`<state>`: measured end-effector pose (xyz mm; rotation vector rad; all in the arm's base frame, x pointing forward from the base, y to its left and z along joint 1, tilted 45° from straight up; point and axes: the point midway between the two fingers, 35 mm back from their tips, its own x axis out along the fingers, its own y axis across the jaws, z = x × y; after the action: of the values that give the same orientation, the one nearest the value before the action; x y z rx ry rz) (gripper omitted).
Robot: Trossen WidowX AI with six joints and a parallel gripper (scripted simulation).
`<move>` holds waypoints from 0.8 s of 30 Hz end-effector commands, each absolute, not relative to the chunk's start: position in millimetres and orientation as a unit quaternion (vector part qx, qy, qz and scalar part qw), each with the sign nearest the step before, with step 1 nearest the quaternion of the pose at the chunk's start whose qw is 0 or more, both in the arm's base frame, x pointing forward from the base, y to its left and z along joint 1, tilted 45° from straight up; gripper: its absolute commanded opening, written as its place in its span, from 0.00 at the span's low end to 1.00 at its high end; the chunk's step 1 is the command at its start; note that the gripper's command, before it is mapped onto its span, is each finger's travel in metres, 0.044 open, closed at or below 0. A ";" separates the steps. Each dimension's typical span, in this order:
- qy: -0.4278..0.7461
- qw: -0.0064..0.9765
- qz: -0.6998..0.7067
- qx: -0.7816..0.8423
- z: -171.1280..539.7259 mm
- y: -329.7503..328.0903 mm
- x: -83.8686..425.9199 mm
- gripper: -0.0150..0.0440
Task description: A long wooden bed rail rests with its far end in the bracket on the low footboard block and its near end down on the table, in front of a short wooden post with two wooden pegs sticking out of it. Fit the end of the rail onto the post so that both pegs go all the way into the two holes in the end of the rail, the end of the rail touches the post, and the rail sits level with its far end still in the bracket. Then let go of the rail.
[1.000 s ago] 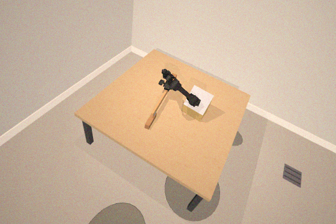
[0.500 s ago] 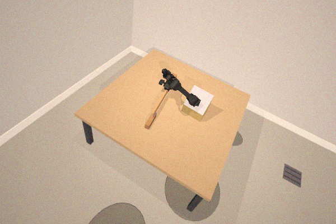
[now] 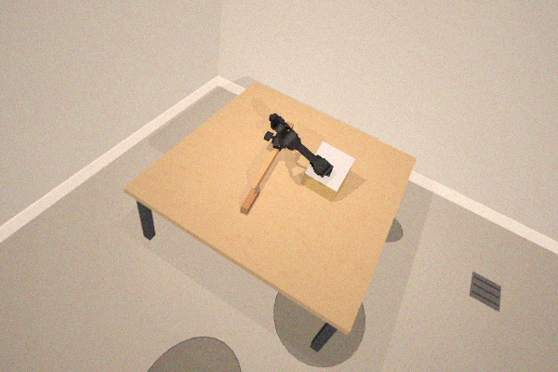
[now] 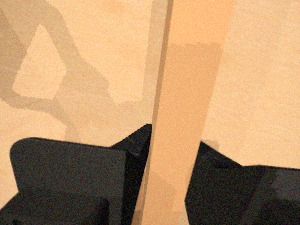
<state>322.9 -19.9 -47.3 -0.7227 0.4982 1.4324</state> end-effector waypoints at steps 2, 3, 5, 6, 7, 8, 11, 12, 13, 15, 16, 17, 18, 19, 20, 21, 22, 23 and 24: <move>0.221 0.670 0.630 -0.325 -47.2 -26.3 325.5 0.25; 0.221 0.670 0.630 -0.325 -47.4 -26.4 325.5 0.25; 0.221 0.670 0.630 -0.325 -47.7 -26.8 325.6 0.25; 0.221 0.670 0.630 -0.325 -47.8 -26.9 325.6 0.25; 0.221 0.670 0.630 -0.325 -48.0 -27.1 325.6 0.25; 0.221 0.670 0.630 -0.325 -48.1 -27.3 325.7 0.25; 0.221 0.670 0.630 -0.325 -48.6 -27.8 325.7 0.25; 0.221 0.670 0.630 -0.325 -48.8 -28.0 325.8 0.25; 0.221 0.670 0.630 -0.325 -48.9 -28.1 325.8 0.25; 0.221 0.670 0.630 -0.325 -49.3 -28.5 325.8 0.25; 0.221 0.670 0.630 -0.325 -49.4 -28.7 325.9 0.25; 0.221 0.670 0.630 -0.325 -49.6 -28.8 325.9 0.25; 0.221 0.670 0.630 -0.325 -49.7 -29.0 325.9 0.25; 0.221 0.670 0.630 -0.325 -49.9 -29.2 325.9 0.25; 0.221 0.670 0.630 -0.325 -50.0 -29.3 326.0 0.25; 0.221 0.670 0.630 -0.325 -50.2 -29.5 326.0 0.25; 0.221 0.670 0.630 -0.325 -50.3 -29.7 326.0 0.25; 0.221 0.670 0.630 -0.325 -50.5 -29.8 326.1 0.25; 0.221 0.670 0.630 -0.325 -50.6 -30.0 326.1 0.25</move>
<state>323.5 -24.0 -51.1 -0.7229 0.4986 1.4326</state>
